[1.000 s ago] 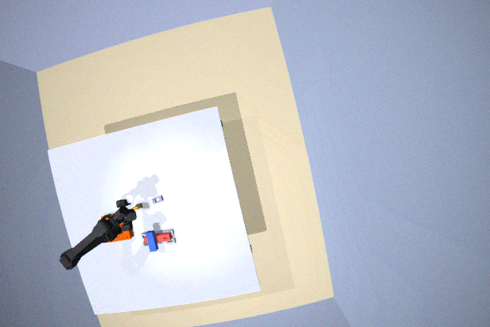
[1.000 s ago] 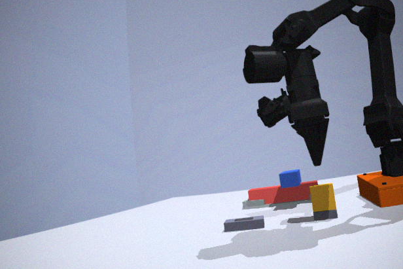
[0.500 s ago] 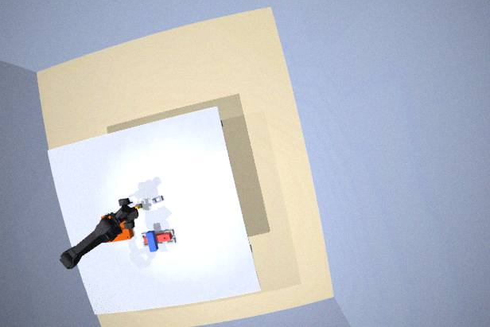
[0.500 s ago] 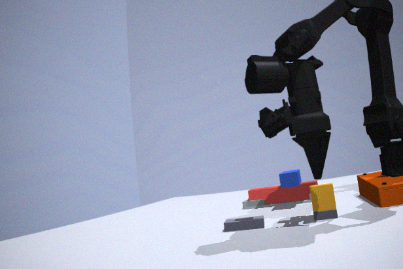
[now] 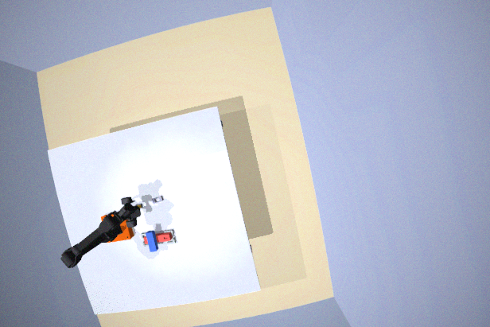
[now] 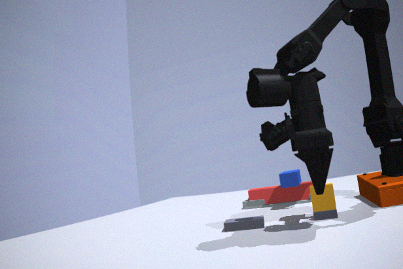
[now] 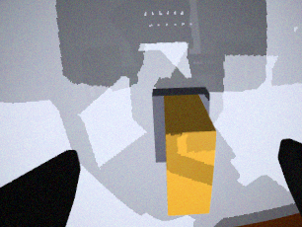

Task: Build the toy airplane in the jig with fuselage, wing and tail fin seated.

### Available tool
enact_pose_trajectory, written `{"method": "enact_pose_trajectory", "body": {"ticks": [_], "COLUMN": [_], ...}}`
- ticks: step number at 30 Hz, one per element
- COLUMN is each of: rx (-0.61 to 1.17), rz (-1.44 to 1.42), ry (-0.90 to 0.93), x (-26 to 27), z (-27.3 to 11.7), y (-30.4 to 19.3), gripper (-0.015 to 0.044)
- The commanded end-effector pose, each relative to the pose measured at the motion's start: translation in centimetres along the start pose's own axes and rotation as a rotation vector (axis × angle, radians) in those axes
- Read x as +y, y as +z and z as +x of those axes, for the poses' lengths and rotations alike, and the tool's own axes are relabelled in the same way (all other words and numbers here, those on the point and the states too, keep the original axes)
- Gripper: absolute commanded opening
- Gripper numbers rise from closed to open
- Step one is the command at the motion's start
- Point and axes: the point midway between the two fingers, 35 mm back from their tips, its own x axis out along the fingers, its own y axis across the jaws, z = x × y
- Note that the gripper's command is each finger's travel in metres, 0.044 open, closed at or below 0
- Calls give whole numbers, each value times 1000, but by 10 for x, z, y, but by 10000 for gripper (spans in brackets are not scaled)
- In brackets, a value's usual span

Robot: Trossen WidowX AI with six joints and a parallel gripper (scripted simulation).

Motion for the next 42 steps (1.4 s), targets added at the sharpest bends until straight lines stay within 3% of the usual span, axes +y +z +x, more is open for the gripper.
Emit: {"method": "enact_pose_trajectory", "body": {"ticks": [1, 13, 28, 35, 42], "rx": [16, 16, 16, 16, 27], "rz": [4, 4, 4, 4, 15], "ry": [-8, -8, -8, -8, -9], "x": [-1, -3, -3, -3, -2], "z": [11, 27, 27, 27, 19], "y": [-3, -4, -4, -4, -3], "gripper": [440, 440, 46, 0, 0]}}
